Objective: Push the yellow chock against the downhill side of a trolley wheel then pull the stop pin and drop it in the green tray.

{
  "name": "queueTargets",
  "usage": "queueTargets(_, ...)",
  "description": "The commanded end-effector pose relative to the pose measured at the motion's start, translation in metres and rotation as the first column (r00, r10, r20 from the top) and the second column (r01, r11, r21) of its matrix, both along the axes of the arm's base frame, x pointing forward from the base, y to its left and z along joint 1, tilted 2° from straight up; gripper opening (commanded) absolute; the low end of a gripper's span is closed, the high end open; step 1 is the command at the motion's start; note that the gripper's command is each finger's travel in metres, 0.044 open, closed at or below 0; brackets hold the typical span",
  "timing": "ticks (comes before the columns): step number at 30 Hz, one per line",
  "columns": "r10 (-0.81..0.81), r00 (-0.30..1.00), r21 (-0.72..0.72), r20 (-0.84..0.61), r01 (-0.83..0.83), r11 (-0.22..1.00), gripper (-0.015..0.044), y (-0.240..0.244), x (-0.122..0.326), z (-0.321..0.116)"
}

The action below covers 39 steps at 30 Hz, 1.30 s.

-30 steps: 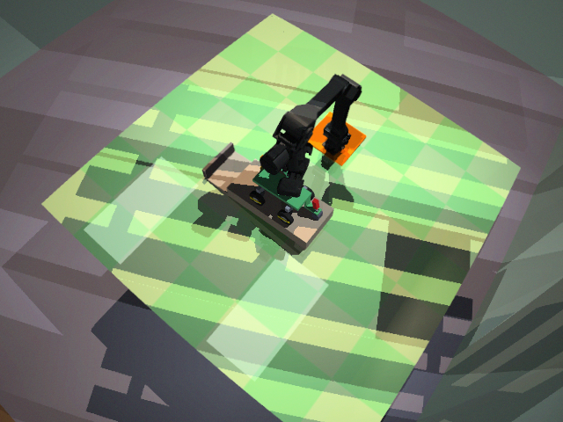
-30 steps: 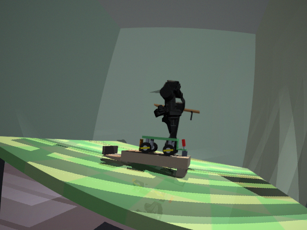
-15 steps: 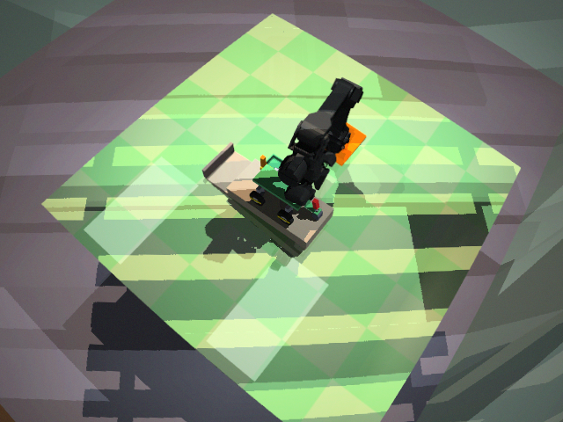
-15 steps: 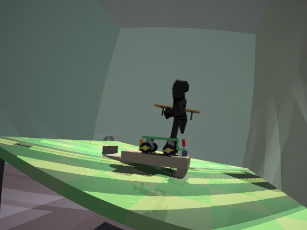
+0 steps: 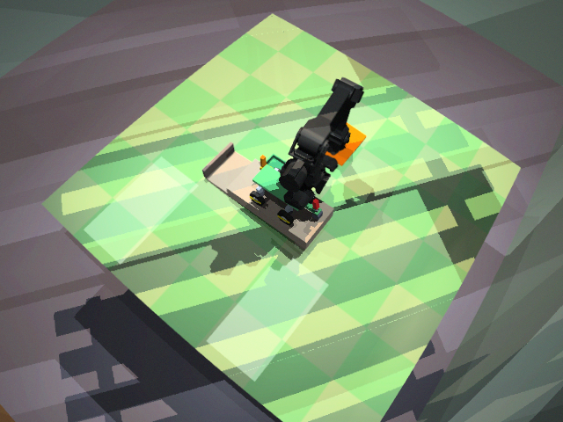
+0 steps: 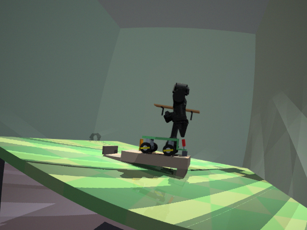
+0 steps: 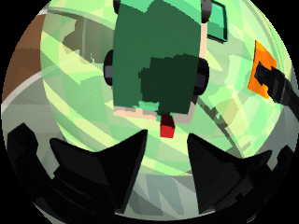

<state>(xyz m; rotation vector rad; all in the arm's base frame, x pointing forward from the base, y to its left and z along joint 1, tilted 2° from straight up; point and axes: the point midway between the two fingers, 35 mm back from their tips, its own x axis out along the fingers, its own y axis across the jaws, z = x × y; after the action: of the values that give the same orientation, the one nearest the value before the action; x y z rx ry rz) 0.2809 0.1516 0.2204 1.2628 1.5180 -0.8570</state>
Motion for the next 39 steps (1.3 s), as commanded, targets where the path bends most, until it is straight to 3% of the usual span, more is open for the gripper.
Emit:
queueTargets(1, -0.009, 1.000, 0.007, -0.003, 0.009, 1.000, 0.0190, 0.003, -0.001, -0.004)
queueTargets(36, -0.015, 1.000, 0.009, -0.006, 0.016, 1.000, 0.0190, 0.018, -0.002, -0.048)
queueTargets(39, -0.013, 1.000, 0.005, -0.005, 0.013, 1.000, 0.0111, 0.016, -0.001, -0.046)
